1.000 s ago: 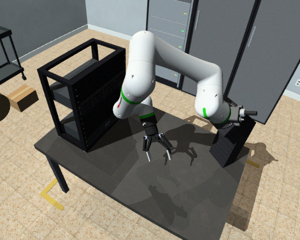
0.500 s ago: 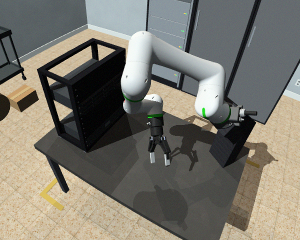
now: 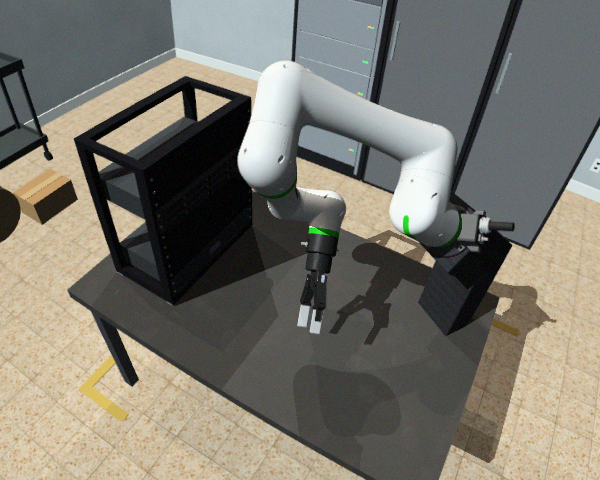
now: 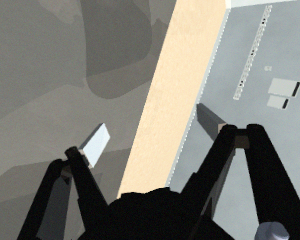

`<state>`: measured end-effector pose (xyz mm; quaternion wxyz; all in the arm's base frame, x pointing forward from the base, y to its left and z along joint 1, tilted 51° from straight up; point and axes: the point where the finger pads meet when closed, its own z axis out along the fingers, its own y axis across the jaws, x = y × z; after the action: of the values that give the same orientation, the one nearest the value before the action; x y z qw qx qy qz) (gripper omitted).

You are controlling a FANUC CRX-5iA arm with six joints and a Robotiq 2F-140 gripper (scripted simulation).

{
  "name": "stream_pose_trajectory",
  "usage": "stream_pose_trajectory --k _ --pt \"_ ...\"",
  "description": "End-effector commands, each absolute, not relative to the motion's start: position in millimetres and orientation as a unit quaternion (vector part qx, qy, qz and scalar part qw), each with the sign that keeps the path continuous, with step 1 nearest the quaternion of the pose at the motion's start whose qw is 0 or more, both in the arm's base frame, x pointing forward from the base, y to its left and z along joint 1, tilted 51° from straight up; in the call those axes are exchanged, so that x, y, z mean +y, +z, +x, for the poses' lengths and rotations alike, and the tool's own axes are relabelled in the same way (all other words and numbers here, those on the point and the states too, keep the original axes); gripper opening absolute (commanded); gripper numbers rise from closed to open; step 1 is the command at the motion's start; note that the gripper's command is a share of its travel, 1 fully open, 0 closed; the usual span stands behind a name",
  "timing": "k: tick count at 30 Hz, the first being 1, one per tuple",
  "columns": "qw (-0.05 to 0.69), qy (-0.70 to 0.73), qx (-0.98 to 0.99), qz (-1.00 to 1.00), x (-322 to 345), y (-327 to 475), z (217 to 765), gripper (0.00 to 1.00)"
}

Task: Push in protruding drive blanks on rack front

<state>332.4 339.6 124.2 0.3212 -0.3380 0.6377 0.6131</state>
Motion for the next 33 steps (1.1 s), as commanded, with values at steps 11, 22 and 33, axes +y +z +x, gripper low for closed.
stream_pose_trajectory --k 11,22,33 --pt "0.316 0.698 0.629 -0.134 328 165 371 1.00" --pt "0.317 0.748 0.582 0.037 292 193 421 1.00" --pt "0.323 0.772 0.523 0.161 246 208 461 1.00"
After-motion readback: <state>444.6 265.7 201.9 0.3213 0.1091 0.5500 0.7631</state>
